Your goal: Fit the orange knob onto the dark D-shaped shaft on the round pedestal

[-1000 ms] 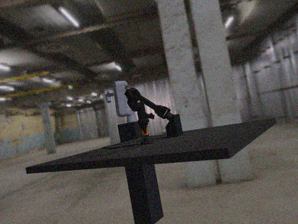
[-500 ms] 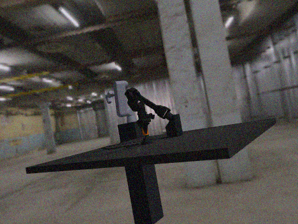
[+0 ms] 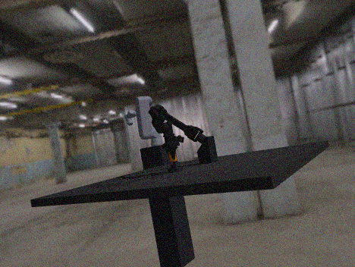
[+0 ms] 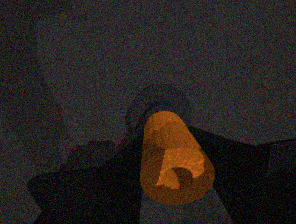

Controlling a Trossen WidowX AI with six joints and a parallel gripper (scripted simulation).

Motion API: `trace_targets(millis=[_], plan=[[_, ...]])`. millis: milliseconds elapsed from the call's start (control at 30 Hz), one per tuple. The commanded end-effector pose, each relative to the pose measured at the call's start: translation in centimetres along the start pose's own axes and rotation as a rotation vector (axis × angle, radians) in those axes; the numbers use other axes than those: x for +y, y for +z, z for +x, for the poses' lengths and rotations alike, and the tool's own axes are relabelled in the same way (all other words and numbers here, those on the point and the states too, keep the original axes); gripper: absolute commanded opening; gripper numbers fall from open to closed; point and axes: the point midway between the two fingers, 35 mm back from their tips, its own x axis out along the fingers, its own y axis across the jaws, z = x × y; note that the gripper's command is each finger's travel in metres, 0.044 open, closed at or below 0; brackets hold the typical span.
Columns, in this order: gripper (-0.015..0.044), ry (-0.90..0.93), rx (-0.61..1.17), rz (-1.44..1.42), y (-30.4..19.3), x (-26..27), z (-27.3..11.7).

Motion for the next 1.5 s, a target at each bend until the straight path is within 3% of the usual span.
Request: trace_targets(millis=[0, 333, 1467], plan=[[0.0000, -0.002, 0.003, -0.003, 0.05, -0.10, -0.35], [0.0000, -0.002, 0.003, -0.213, 0.09, -0.30, -0.41], [0.0000, -0.001, 0.003, -0.298, 0.01, -0.19, -0.49]])
